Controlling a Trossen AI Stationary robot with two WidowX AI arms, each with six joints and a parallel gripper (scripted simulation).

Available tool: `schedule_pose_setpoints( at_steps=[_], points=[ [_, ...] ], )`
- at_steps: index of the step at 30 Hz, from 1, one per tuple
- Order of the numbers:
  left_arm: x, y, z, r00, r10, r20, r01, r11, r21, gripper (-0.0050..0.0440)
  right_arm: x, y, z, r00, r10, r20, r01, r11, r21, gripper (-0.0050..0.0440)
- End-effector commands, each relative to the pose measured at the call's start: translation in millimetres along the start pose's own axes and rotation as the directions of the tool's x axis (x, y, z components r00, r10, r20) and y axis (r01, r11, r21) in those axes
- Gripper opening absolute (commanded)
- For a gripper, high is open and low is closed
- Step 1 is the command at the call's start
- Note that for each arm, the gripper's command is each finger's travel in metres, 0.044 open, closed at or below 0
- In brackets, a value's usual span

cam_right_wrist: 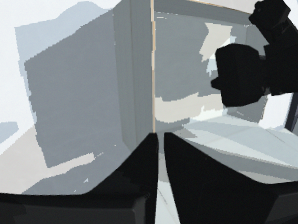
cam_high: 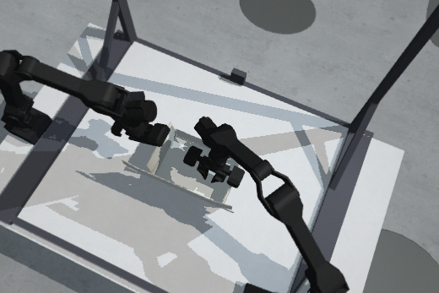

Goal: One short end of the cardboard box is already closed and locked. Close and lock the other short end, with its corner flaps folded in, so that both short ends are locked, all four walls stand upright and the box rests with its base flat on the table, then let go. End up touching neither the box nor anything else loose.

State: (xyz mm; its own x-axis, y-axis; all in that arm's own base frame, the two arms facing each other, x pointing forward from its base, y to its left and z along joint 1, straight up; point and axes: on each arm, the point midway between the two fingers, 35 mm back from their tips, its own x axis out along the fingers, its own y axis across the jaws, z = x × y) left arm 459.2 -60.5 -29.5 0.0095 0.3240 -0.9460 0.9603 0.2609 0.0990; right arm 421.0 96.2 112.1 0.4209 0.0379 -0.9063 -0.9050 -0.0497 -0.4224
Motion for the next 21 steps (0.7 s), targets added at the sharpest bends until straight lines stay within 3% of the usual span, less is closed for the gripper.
schedule_pose_setpoints(
  at_steps=[1,3,10,20,21],
  points=[
    [-4,-10,-1,0.999,-0.034,-0.006,0.034,0.999,0.007,0.0096,-10,-6,0,1.000,-0.028,-0.001,0.028,1.000,0.005,0.0000],
    [-4,-10,-1,0.999,-0.034,-0.006,0.034,0.999,0.007,0.0096,-10,-6,0,1.000,-0.028,-0.001,0.028,1.000,0.005,0.0000],
    [-77,-36,-23,0.997,-0.069,-0.019,0.069,0.997,0.016,0.0096,-10,-6,0,1.000,-0.028,-0.001,0.028,1.000,0.005,0.0000],
    [-79,-37,-24,0.997,-0.070,-0.020,0.070,0.997,0.016,0.0096,-10,-6,0,1.000,-0.028,-0.001,0.028,1.000,0.005,0.0000],
    [-78,-35,-24,0.998,-0.061,-0.020,0.061,0.998,0.024,0.0072,-9,-6,0,1.000,-0.027,0.005,0.027,1.000,0.002,0.0000]
  ],
)
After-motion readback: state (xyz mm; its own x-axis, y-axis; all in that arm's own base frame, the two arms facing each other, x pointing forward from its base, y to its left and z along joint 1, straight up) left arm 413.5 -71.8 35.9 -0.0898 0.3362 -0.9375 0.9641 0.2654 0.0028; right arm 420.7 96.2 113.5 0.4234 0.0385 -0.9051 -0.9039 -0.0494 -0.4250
